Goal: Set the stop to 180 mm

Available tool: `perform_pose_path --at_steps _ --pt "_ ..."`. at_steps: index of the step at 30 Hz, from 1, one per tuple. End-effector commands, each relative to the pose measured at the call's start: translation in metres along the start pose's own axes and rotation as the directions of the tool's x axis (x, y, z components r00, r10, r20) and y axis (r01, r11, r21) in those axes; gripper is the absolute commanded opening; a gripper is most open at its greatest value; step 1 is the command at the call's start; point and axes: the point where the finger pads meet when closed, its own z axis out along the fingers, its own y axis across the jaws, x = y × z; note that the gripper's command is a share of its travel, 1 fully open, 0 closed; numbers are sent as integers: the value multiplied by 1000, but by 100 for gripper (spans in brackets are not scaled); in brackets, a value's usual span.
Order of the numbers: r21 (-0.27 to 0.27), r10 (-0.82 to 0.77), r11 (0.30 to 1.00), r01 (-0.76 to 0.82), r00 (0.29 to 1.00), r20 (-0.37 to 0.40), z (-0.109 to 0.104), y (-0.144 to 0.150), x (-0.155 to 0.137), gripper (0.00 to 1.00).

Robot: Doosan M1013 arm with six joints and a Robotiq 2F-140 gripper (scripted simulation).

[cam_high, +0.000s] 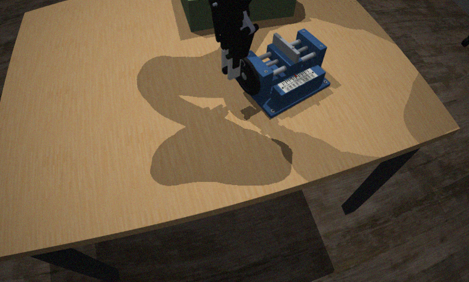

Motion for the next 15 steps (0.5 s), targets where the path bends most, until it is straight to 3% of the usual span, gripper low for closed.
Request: perform_pose_path --at_steps 1,15 --pt "2 1 1000 -1 1000 0 -1 -3 0 4" --pt "2 1 1000 -1 1000 0 -1 -10 0 4"
